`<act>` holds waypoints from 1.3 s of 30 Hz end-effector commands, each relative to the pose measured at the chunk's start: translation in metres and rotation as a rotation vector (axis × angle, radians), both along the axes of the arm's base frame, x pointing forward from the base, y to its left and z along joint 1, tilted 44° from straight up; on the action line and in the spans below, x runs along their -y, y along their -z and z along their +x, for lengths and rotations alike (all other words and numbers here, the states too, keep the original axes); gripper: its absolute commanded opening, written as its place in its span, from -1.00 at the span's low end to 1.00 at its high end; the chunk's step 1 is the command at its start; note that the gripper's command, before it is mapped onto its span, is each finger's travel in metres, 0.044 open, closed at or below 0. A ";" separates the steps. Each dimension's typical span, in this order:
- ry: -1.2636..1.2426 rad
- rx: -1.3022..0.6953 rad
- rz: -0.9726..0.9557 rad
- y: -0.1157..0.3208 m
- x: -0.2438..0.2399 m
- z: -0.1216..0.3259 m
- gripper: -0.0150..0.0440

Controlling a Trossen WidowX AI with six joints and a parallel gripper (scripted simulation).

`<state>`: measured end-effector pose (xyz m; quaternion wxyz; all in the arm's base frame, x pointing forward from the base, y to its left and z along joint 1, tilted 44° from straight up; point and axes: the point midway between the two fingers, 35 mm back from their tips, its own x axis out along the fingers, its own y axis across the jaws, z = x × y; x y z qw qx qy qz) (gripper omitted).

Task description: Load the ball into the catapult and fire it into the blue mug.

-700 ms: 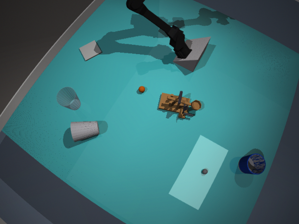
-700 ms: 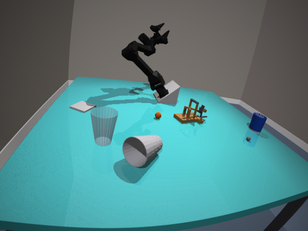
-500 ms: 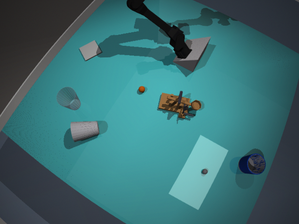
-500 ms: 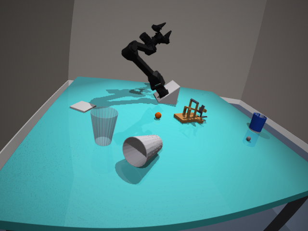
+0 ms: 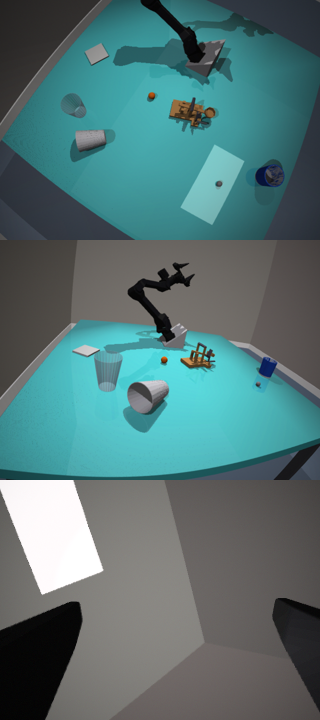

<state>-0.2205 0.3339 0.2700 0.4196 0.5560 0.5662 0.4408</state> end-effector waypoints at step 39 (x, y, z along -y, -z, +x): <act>0.587 0.330 -0.800 0.146 -0.076 0.276 1.00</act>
